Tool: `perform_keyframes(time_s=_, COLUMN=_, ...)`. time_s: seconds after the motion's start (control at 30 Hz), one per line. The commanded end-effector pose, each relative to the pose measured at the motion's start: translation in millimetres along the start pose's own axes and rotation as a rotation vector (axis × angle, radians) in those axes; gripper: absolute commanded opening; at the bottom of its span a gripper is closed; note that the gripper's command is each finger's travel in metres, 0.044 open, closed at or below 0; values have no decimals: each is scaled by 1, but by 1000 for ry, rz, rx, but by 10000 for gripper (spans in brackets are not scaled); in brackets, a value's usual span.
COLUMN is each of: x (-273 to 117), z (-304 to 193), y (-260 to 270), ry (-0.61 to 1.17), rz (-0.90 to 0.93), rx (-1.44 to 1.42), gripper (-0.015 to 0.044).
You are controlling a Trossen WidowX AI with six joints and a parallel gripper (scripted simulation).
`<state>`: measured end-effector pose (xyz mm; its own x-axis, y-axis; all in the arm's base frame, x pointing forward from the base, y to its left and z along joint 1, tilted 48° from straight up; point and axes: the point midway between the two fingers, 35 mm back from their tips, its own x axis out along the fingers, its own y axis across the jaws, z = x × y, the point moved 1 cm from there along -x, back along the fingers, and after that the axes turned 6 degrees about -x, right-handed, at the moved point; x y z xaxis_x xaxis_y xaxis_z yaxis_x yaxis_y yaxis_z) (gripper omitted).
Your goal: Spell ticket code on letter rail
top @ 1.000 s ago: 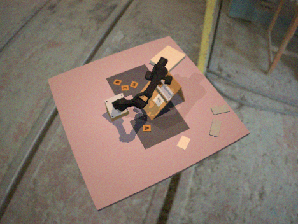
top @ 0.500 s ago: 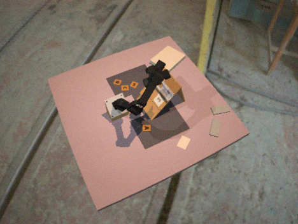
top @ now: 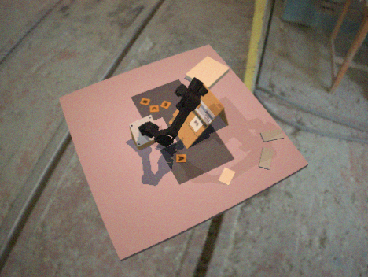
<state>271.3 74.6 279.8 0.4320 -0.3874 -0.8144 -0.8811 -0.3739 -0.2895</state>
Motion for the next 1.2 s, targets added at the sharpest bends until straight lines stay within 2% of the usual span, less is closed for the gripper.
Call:
perform_keyframes(time_s=0.0, x=-1, z=0, y=1, ry=-5, rz=-1, rx=-13, gripper=440)
perform_keyframes(time_s=0.13, x=-1, z=0, y=1, ry=-5, rz=-1, rx=-13, gripper=440)
perform_keyframes(time_s=0.2, x=8, z=8, y=-4, ry=-2, rz=17, rx=18, gripper=388)
perform_keyframes(time_s=0.27, x=33, z=29, y=-15, ry=10, rz=65, rx=103, gripper=340)
perform_keyframes(time_s=0.5, x=115, z=93, y=-25, ry=77, rz=196, rx=359, gripper=340)
perform_keyframes(time_s=0.7, x=182, z=143, y=-12, ry=152, rz=291, rx=585, gripper=340)
perform_keyframes(time_s=1.0, x=269, z=201, y=34, ry=311, rz=360, rx=872, gripper=340)
perform_keyframes(time_s=1.17, x=317, z=222, y=84, ry=465, rz=380, rx=983, gripper=340)
